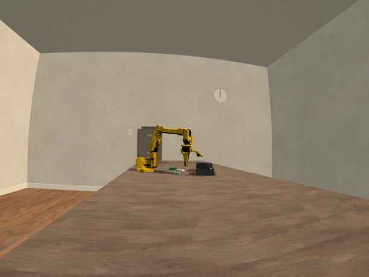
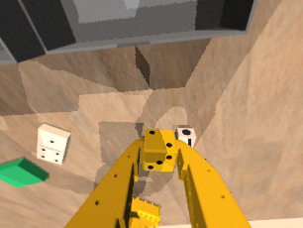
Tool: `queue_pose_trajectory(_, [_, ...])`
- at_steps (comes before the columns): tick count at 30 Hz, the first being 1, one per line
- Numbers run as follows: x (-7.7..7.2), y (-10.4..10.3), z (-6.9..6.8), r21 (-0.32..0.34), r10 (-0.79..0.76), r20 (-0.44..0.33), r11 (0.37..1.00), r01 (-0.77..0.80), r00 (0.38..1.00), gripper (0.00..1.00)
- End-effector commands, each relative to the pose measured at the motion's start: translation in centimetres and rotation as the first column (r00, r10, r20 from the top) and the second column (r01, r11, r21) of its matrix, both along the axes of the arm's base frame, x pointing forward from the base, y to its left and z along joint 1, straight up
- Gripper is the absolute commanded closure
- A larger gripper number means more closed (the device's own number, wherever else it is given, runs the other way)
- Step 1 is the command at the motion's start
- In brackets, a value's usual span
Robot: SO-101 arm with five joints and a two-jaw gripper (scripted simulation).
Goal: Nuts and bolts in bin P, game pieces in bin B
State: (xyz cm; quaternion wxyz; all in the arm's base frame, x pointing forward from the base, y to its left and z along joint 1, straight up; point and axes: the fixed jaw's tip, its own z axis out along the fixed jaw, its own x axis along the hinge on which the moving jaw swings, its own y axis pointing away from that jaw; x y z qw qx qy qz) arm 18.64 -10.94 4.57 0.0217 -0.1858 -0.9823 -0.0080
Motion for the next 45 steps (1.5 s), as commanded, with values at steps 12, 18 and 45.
queue_pose_trajectory(12, [2.2,1.5,2.0,-0.053,0.068,0.091,0.997,-0.064,0.994,1.0])
queue_pose_trajectory(18, [3.1,2.8,2.3,-0.061,0.106,0.109,0.993,-0.1,0.988,1.0])
queue_pose_trajectory(45, [5.0,5.0,3.0,-0.076,0.18,0.147,0.982,-0.17,0.973,1.0])
